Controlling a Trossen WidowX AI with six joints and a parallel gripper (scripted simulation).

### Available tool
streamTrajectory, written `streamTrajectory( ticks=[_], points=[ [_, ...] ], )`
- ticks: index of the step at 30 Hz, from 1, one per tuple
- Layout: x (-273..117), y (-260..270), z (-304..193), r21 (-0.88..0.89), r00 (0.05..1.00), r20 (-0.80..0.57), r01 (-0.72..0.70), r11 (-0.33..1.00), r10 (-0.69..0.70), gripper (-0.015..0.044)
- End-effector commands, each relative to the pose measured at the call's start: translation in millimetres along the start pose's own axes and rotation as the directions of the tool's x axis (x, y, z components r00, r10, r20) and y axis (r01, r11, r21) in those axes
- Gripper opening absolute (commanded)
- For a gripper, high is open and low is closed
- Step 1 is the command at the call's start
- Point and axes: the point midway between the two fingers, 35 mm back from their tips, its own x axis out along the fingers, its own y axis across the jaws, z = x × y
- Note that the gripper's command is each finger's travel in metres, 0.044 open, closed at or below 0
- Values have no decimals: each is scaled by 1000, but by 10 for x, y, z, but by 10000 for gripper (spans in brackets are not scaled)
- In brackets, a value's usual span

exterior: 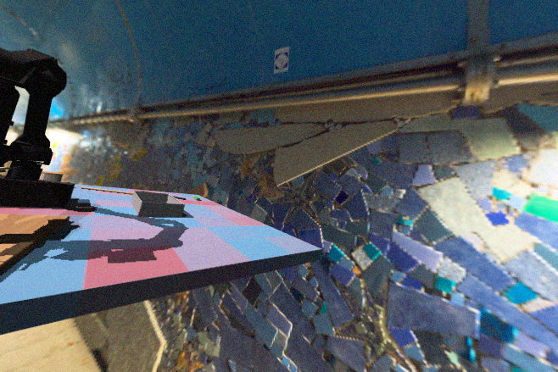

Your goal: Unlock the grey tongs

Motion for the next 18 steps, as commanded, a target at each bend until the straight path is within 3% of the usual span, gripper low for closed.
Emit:
streamTrajectory(
  ticks=[1,18],
  points=[
    [-44,11,21,4,1000,9,-8,1000,8,-150],
    [195,15,37,4,1000,9,-8,1000,8,-150]
  ],
)
